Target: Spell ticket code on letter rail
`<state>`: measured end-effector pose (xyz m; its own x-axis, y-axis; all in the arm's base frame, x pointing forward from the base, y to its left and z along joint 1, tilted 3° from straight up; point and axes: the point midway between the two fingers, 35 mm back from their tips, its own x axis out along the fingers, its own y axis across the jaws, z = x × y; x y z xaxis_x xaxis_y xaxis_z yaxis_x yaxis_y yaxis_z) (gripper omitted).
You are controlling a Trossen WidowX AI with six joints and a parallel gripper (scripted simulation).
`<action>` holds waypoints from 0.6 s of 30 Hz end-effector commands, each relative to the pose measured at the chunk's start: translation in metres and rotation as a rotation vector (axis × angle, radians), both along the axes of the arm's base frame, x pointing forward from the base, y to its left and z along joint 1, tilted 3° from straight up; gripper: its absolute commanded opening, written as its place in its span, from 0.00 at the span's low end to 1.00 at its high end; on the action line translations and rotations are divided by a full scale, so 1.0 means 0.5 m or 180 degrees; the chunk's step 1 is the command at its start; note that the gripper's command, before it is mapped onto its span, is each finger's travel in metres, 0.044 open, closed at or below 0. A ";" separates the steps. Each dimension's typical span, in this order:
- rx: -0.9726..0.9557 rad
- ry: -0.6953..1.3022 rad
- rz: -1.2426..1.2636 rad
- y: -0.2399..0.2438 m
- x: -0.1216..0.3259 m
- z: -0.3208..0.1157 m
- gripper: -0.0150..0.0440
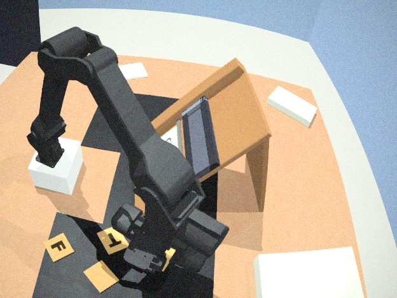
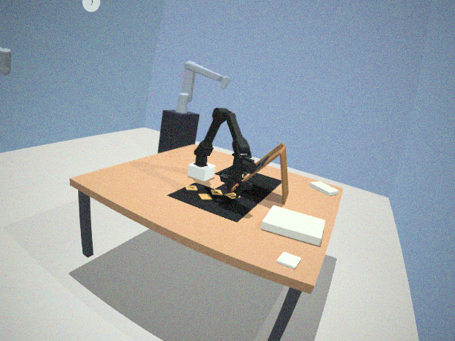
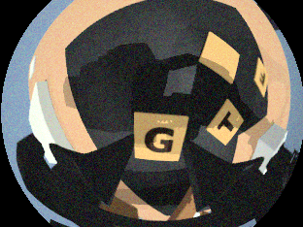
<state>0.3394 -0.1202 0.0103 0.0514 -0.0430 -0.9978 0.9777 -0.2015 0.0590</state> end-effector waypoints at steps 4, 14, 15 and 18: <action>-0.0011 -0.0001 -0.0020 0.000 0.000 0.010 0.25; 0.0012 -0.0053 0.0130 0.003 0.003 0.015 0.25; 0.0018 -0.0089 0.0217 0.003 0.005 0.017 0.25; 0.0031 -0.0198 0.0481 0.006 0.011 0.025 0.25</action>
